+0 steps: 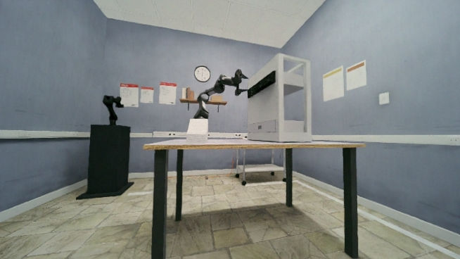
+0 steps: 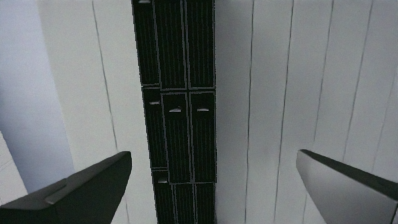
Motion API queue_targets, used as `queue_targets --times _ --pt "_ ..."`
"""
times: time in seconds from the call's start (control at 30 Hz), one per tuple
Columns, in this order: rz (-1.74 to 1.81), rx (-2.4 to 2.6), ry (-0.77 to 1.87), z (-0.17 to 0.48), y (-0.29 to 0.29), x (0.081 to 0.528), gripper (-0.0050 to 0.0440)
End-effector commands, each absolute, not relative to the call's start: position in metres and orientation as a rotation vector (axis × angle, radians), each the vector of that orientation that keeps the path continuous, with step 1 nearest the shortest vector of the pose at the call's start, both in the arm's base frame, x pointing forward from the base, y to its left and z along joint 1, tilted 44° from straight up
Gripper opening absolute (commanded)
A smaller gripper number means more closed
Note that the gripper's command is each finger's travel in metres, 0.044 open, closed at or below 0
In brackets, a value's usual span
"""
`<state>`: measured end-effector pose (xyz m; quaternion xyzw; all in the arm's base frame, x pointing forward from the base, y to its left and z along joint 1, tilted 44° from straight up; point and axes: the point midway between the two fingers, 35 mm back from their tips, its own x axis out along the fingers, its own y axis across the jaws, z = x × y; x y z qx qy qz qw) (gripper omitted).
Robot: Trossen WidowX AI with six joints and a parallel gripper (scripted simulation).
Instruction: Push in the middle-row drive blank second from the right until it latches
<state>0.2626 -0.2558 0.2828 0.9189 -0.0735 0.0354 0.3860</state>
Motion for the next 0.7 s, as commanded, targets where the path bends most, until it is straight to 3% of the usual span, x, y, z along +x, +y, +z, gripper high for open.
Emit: queue_targets --times 0.0,0.27,0.3,0.67 --pt "0.104 2.315 -0.195 0.2927 -0.2568 0.2637 0.044" --pt "0.104 2.315 -0.195 0.2927 -0.2568 0.2637 0.044" --pt "0.104 2.315 -0.195 0.2927 -0.2568 0.2637 -0.005" --pt "0.104 2.315 -0.195 0.2927 -0.2568 0.2637 -0.005"
